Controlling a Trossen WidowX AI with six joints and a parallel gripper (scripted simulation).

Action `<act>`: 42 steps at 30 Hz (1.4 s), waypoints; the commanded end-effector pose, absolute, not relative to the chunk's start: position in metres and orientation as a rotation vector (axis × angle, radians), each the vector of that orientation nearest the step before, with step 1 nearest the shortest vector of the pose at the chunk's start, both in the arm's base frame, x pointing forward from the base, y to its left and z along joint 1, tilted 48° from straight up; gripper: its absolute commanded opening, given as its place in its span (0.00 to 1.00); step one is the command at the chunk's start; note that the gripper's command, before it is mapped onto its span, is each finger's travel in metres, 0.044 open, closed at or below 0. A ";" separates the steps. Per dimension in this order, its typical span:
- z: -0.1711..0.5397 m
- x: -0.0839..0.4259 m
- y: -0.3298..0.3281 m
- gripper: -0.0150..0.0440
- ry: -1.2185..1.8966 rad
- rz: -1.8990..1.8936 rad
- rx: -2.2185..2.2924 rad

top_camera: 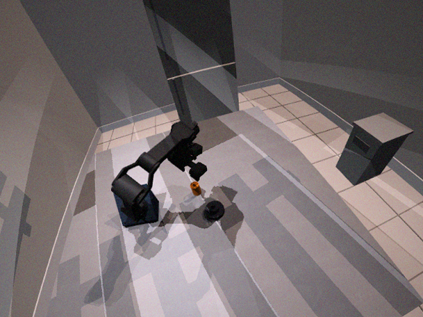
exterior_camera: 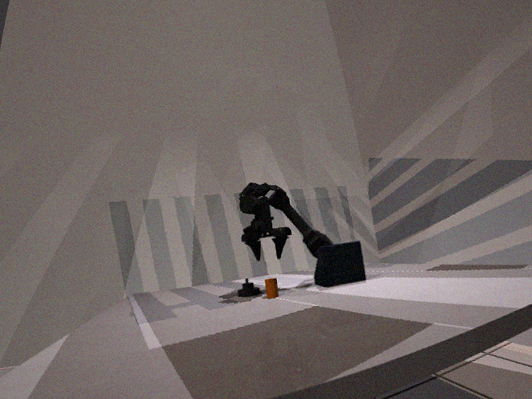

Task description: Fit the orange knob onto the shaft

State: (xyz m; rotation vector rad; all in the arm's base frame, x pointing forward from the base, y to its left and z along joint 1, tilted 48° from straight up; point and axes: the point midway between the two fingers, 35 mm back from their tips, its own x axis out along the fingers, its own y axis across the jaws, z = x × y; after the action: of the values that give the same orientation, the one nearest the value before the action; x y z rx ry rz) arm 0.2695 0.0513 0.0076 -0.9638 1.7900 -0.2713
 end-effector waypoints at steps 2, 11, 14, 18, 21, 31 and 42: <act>0.008 0.270 0.050 1.00 1.599 -0.699 -0.597; 0.008 0.270 0.050 1.00 1.599 -0.699 -0.597; 0.006 0.270 0.049 1.00 1.597 -0.702 -0.594; -0.014 0.265 0.027 1.00 1.561 -0.763 -0.537; -0.015 0.265 0.025 1.00 1.559 -0.767 -0.533; -0.028 0.263 0.012 1.00 1.559 -0.767 -0.533; -0.041 0.262 -0.001 1.00 1.559 -0.765 -0.533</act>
State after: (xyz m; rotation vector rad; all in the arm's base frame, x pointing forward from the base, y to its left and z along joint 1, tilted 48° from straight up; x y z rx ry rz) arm 0.2627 0.0033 -0.0373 -0.5265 1.5583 -0.7652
